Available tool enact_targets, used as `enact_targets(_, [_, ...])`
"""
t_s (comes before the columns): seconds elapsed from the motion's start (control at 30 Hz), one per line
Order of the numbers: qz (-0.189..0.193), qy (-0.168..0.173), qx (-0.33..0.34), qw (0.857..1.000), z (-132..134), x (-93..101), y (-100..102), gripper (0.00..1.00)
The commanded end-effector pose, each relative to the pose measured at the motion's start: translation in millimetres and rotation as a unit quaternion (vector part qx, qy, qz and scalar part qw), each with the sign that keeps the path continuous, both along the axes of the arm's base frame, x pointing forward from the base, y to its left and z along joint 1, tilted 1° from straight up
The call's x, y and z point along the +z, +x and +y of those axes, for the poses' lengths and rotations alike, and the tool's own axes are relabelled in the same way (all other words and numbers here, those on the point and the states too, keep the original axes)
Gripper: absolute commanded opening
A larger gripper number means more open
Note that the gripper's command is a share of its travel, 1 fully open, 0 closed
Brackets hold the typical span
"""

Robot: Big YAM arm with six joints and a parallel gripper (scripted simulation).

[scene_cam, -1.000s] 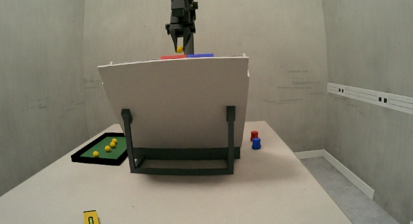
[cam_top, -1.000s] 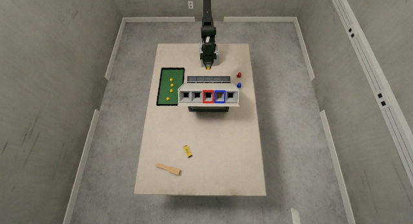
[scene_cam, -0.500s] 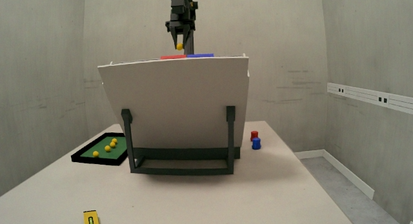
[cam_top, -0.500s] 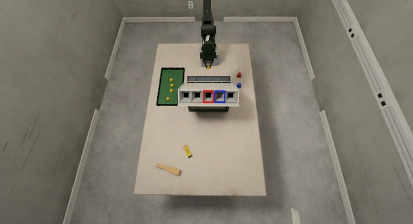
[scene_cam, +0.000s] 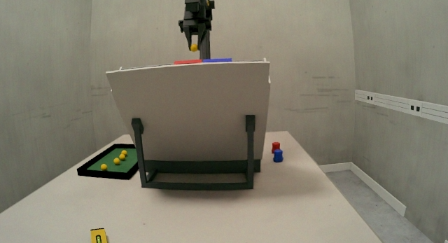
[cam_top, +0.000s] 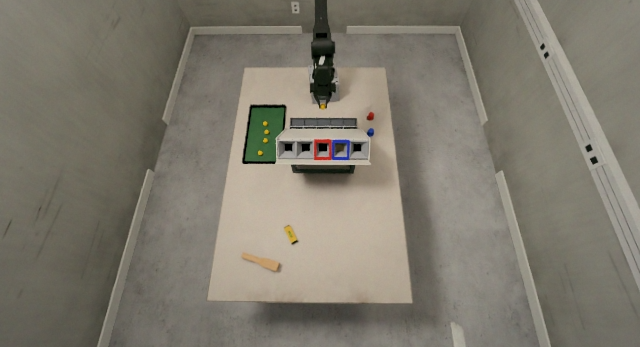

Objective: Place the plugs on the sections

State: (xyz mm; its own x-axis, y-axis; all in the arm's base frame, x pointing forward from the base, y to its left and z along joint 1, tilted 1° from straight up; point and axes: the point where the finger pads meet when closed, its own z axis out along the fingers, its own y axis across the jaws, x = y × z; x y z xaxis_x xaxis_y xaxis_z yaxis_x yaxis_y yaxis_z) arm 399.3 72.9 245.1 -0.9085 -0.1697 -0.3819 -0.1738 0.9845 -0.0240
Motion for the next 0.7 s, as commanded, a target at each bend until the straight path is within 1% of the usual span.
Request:
enact_targets(0.0, [-0.029,0.005,-0.003,1.000,10.8,20.1,55.3,0.00])
enact_targets(0.3, [-0.026,0.005,-0.002,1.000,23.0,13.5,131.1,0.00])
enact_targets(0.37, [-0.026,0.005,-0.002,1.000,23.0,13.5,131.1,0.00])
enact_targets(0.67, [-0.030,0.005,-0.002,1.000,26.1,15.4,149.6,0.00])
